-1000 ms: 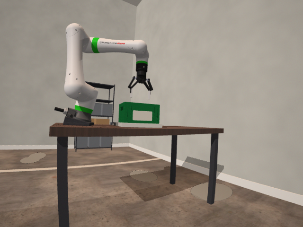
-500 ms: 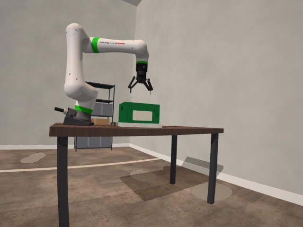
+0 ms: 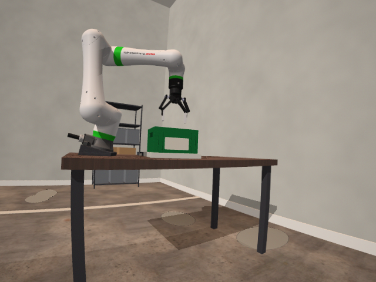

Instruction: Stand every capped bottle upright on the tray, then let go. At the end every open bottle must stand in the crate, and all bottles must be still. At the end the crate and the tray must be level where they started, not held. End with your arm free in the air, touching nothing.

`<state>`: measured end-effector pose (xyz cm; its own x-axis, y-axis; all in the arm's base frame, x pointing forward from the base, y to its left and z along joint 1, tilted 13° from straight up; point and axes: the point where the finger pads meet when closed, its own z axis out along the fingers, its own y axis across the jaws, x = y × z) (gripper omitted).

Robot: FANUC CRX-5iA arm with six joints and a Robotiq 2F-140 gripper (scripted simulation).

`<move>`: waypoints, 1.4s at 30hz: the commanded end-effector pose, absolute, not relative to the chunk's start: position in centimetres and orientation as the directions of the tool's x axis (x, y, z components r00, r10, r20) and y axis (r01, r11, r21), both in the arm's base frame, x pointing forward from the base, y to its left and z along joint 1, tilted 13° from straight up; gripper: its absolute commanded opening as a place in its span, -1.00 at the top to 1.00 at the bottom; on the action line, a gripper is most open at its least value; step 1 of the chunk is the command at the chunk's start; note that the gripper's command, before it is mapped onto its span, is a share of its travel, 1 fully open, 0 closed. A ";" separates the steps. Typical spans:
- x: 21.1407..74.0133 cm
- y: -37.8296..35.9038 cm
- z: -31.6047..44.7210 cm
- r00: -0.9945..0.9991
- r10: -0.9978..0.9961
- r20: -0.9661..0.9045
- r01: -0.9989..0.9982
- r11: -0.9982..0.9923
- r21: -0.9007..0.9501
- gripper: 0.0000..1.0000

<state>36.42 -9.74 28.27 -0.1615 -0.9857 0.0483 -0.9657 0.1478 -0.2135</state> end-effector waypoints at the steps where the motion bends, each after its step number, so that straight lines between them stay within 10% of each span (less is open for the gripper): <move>1: 36.4 -9.7 28.3 -0.162 -0.986 0.048 -0.966 0.148 -0.214 -1.00; 42: 37.7 -4.9 28.3 -0.162 -0.986 0.048 -0.966 0.148 -0.214 -1.00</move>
